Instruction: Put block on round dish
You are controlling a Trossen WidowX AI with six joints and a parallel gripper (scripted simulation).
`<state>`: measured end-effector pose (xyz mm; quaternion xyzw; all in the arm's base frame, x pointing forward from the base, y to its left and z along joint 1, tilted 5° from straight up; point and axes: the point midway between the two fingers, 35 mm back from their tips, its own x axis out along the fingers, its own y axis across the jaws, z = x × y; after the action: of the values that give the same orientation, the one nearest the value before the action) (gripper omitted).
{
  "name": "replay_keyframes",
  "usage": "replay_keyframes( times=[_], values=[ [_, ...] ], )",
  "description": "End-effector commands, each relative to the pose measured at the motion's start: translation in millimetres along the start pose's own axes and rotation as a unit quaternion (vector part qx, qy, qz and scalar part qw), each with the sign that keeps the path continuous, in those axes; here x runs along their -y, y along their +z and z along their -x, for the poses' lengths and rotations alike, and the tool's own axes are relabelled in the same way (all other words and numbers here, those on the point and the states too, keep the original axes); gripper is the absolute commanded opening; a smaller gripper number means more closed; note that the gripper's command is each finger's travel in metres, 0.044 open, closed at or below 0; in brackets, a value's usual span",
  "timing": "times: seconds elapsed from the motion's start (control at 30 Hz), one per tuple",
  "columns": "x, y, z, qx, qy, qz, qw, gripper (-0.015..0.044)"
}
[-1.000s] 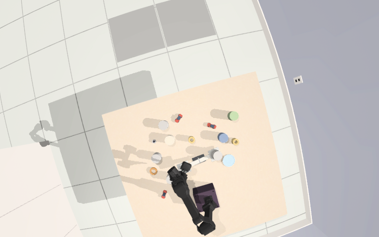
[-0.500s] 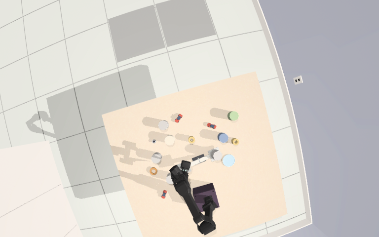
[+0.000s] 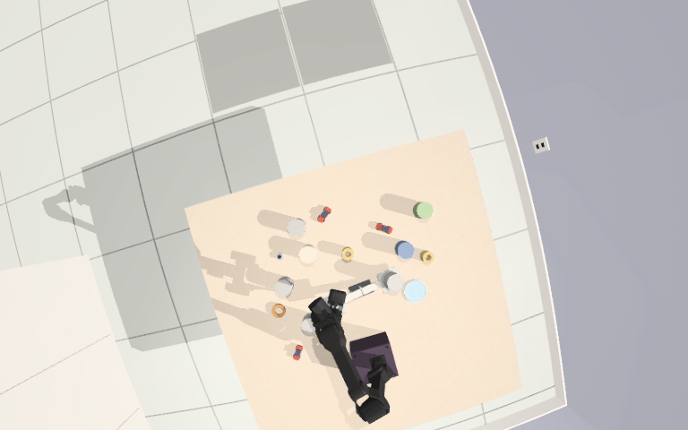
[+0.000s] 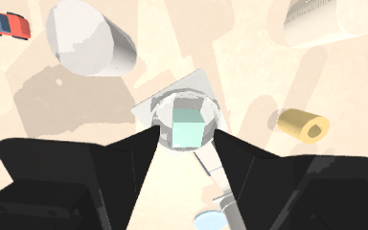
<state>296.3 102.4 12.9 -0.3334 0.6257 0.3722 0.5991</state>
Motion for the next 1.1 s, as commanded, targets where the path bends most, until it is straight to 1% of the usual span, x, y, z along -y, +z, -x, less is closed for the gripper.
replay_keyframes(
  times=[0.0,0.33,0.47,0.7,0.83,1.07],
  values=[
    [0,-1,-7,-0.003,-0.001,0.002,1.0,0.026],
    [0,-2,-20,-0.003,-0.001,0.002,1.0,0.026],
    [0,-2,-20,-0.003,-0.001,0.002,1.0,0.0155],
    [0,-2,-20,-0.003,-0.001,0.002,1.0,0.0108],
    [0,-1,-11,-0.002,-0.001,0.002,1.0,0.0003],
    [2,2,33,-0.002,-0.001,0.002,1.0,0.0]
  ],
)
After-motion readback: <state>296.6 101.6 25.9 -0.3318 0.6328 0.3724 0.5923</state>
